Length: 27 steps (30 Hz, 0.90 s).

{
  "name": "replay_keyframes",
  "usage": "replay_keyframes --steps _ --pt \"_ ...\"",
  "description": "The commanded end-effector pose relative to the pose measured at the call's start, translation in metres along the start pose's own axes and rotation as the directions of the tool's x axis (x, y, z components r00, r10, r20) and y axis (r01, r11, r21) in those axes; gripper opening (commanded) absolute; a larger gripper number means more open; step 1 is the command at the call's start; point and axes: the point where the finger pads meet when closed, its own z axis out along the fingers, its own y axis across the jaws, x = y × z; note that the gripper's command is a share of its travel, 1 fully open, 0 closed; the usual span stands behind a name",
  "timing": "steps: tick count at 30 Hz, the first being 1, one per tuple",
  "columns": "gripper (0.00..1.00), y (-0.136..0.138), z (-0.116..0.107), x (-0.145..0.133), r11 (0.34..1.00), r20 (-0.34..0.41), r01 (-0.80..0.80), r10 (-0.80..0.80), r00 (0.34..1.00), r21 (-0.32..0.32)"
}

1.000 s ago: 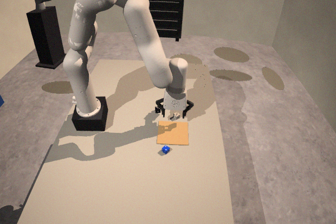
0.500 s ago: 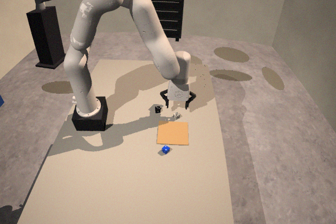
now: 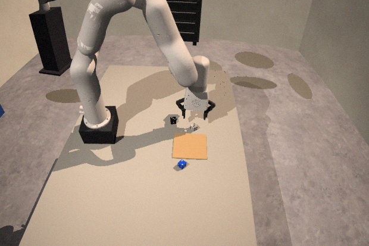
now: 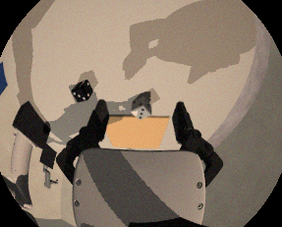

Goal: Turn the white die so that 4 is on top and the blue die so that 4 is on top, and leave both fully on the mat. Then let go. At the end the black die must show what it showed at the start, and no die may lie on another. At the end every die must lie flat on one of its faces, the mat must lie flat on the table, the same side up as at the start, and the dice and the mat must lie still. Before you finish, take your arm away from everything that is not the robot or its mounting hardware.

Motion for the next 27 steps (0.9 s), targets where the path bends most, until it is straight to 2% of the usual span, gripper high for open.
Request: replay_keyframes --steps 1,27 --pt "1.0 0.0015 -0.0013 0.0004 1.0 -0.001 0.0 0.0 1.0 -0.004" --pt "1.0 -0.0041 -0.0013 0.0025 1.0 -0.001 0.0 0.0 1.0 -0.004"
